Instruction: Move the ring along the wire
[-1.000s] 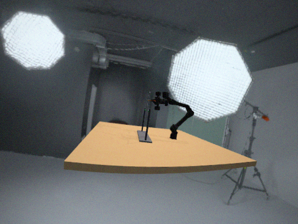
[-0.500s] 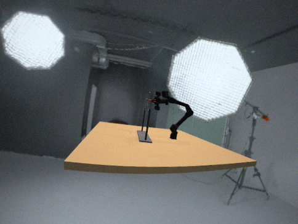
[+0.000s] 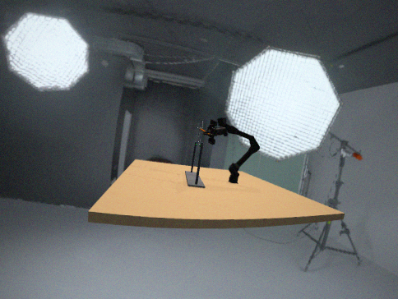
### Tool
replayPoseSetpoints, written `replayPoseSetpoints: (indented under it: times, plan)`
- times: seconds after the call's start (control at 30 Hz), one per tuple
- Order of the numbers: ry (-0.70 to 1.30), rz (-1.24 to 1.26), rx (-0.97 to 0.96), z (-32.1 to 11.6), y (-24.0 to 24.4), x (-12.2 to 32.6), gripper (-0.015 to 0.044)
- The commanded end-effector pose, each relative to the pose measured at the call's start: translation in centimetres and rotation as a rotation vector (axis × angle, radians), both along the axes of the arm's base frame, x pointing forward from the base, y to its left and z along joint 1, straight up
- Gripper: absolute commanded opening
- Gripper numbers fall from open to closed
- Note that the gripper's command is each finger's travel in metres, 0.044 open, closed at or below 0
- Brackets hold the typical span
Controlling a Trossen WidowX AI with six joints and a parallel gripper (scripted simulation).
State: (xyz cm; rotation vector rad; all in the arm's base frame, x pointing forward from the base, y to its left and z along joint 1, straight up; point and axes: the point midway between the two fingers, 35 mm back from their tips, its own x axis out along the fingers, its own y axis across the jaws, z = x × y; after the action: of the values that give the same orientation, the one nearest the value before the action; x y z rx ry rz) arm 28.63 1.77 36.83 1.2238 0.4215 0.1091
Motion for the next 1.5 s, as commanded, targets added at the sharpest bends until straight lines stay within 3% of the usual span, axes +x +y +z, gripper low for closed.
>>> replayPoseSetpoints:
  times: [0.0, 1.47]
  plan:
    - [-0.002, -0.003, -0.051, 0.2, -0.1, 0.0, -0.0150]
    - [0.074, -0.017, -0.619, -1.3, -1.2, -0.1, -0.0150]
